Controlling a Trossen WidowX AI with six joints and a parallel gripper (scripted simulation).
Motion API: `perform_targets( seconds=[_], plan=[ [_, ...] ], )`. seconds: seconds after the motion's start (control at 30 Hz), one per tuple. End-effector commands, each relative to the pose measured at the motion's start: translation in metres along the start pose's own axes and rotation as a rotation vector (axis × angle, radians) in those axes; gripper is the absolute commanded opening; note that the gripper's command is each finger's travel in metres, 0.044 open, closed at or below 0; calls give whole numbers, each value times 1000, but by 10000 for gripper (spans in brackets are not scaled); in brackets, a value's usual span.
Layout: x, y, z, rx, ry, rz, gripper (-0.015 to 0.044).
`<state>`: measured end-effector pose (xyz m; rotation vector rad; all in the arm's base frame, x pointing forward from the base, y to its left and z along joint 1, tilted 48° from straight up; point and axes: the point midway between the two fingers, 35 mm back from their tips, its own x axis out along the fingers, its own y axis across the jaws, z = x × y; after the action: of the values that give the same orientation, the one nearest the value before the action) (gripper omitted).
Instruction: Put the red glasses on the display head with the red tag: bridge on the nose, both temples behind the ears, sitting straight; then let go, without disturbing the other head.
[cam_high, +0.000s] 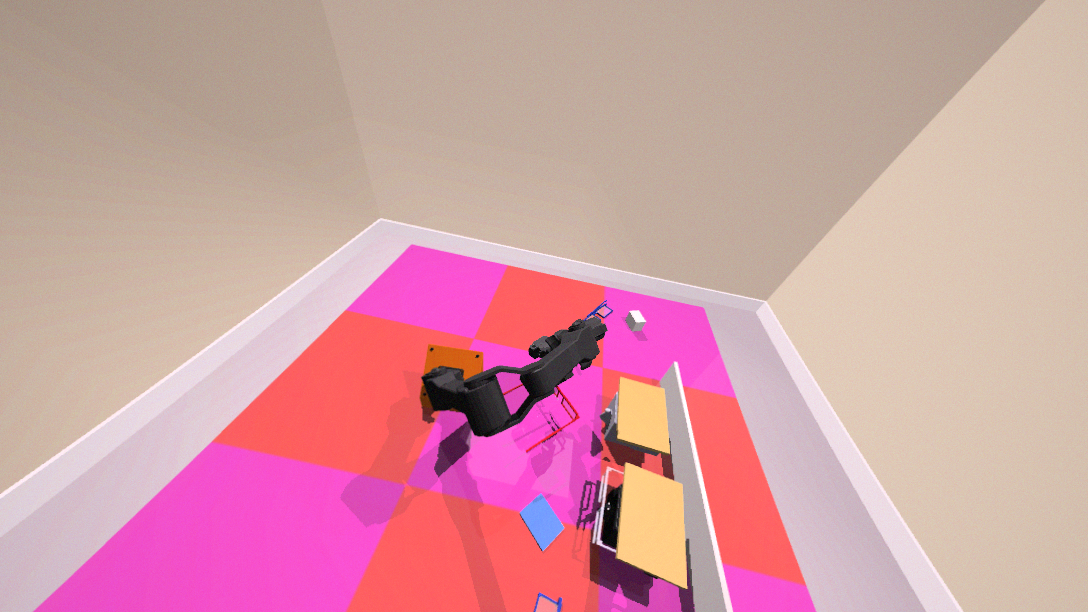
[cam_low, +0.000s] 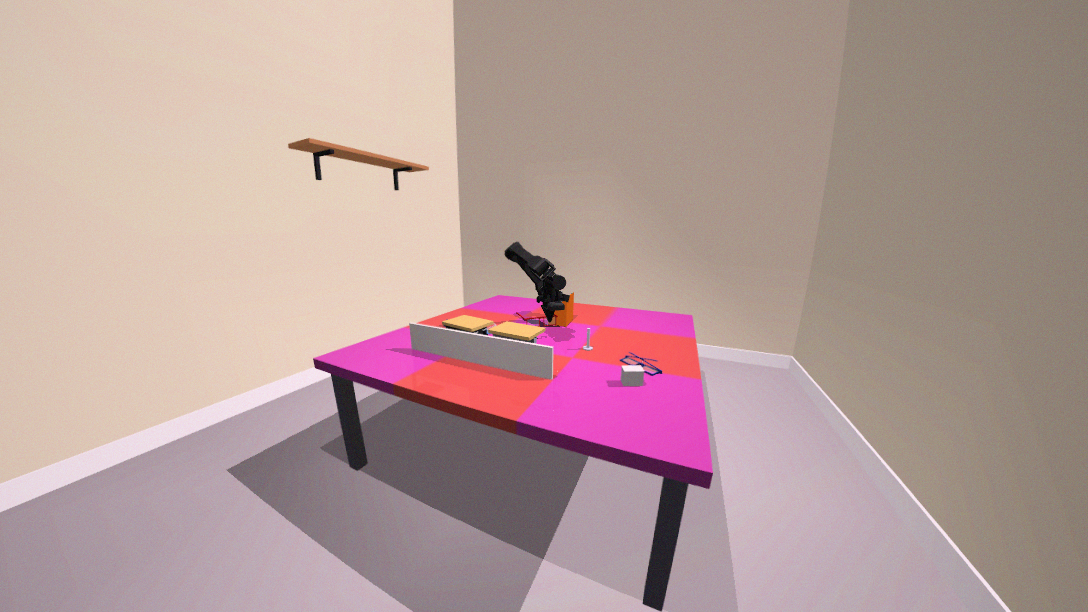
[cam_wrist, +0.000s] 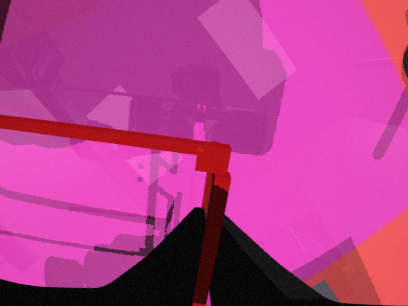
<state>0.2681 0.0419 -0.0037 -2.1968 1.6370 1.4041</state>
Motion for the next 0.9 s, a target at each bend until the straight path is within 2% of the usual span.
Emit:
perform_targets(
  seconds=[0.0, 0.87],
  plan=[
    [6, 2, 0, -9, 4, 6, 0],
    [30, 3, 0, -8, 6, 7, 0]
  ],
)
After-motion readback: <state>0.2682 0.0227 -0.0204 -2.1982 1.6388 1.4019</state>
